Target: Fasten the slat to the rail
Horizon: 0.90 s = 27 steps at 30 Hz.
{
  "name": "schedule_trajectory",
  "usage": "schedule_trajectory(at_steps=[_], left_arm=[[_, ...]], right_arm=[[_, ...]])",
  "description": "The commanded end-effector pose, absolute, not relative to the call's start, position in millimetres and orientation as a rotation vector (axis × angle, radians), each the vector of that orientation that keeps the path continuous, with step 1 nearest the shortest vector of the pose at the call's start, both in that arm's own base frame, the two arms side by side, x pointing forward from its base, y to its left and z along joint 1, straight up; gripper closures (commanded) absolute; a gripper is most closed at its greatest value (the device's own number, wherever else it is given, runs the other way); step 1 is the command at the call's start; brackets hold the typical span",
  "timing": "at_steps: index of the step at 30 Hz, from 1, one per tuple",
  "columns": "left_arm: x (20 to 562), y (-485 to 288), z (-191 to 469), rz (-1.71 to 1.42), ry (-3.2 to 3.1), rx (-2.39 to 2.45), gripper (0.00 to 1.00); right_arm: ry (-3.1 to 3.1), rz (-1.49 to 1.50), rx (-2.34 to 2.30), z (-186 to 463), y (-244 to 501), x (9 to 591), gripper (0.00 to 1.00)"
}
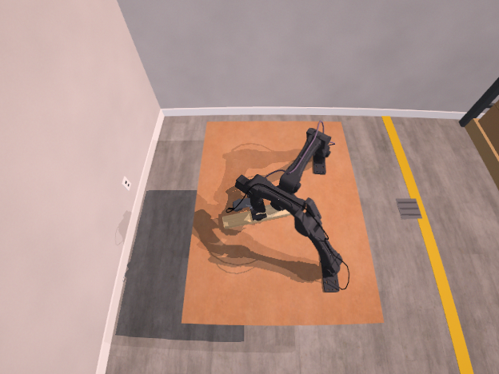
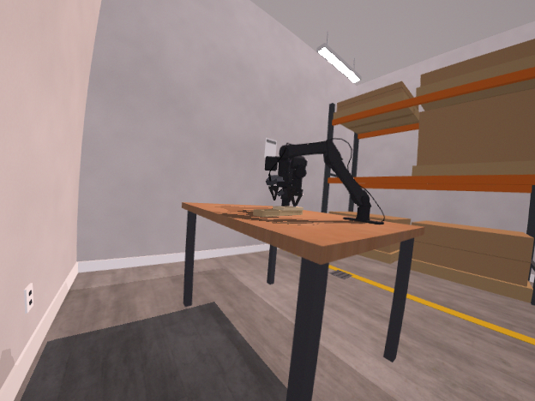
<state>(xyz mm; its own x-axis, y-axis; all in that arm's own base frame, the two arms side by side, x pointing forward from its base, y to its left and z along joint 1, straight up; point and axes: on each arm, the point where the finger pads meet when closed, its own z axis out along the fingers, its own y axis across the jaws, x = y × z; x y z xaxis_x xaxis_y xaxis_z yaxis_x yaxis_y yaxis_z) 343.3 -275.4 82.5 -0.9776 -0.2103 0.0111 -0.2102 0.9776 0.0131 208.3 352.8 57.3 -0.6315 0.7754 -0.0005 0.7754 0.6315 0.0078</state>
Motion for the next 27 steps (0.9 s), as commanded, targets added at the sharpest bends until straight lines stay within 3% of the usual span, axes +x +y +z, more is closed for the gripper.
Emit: schedule_trajectory(at_steps=[1, 27], left_arm=[[347.5, -279.2, 87.1, 0.016, -3.134, 0.336, 0.0], [348.4, -279.9, 72.6, 0.016, -3.134, 0.336, 0.0]], right_arm=[[2.831, 0.031, 1.345, 61.7, 354.3, 209.6, 0.66], [2.831, 0.031, 1.345, 61.7, 354.3, 209.6, 0.66]])
